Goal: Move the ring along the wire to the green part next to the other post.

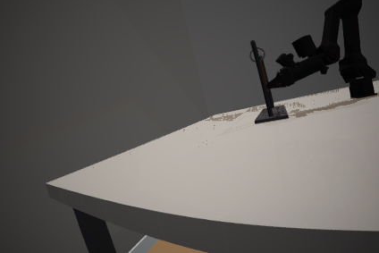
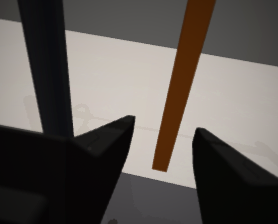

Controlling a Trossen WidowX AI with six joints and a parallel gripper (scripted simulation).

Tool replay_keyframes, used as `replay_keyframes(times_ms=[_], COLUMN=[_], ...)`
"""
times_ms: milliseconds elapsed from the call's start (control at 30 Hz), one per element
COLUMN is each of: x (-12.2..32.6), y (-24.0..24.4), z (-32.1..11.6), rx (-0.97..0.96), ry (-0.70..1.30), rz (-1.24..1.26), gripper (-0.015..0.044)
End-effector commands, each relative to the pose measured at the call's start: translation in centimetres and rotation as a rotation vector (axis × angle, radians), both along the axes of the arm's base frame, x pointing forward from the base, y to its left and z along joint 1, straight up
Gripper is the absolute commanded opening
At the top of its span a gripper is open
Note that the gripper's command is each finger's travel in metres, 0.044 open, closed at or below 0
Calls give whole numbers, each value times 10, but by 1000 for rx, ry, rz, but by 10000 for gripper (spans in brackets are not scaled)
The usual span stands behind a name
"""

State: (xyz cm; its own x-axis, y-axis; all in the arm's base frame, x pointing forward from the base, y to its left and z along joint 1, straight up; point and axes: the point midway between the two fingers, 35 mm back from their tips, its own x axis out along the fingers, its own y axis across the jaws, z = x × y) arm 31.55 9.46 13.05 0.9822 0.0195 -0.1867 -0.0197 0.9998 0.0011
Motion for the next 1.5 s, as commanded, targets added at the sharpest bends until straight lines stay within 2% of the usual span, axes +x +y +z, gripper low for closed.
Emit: replay_keyframes(times_ms=[0,233,867,1233,1467], x=[-10,-25,-25,-74,-74], y=[-1,-3,-3,-5,-5], z=[0,1,1,10,10], rx=[5,7,7,2,2], ry=[3,4,4,5,5], rz=[-5,-6,-6,-1,-1], gripper=[160,160,160,440,440])
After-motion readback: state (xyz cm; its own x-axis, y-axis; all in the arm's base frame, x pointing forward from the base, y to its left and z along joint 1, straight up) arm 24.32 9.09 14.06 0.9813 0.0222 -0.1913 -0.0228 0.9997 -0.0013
